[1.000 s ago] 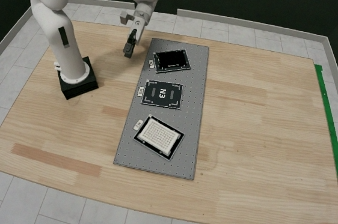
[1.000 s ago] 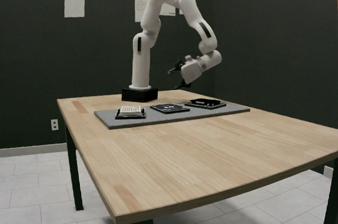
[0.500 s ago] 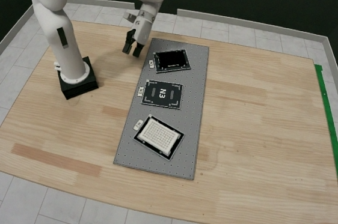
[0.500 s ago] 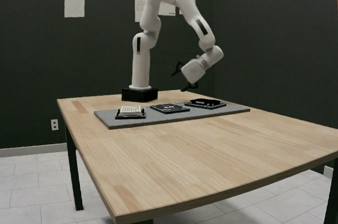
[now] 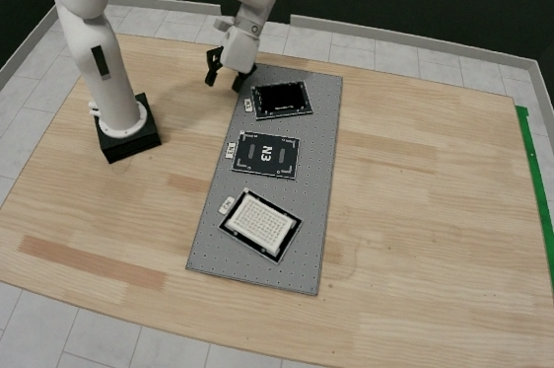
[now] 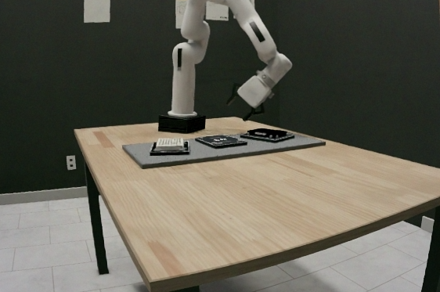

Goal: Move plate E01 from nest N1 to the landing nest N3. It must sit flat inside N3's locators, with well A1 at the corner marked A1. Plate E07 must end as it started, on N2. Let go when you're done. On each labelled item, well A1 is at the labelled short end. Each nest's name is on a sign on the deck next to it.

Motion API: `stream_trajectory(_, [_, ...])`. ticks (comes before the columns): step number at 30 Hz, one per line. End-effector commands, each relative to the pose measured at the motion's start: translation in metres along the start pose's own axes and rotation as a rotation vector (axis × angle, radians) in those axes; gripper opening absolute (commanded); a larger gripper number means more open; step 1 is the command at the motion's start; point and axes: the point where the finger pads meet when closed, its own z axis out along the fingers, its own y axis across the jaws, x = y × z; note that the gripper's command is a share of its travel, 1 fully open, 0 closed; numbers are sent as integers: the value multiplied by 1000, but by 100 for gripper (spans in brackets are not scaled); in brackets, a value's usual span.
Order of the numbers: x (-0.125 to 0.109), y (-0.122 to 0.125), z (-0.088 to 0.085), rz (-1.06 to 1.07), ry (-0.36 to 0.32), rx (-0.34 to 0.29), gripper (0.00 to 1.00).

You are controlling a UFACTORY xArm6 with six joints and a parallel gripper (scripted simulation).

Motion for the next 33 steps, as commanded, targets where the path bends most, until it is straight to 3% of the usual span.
stream_trajectory(1, [-1,7,-5,81,23,-33,100])
stream_trajectory(16, [-10,34,-27,536,199,-144,100])
stream_trajectory(18, [-10,34,-27,536,199,-144,100])
stream_trajectory(33, [-28,55,-50,989,401,-208,100])
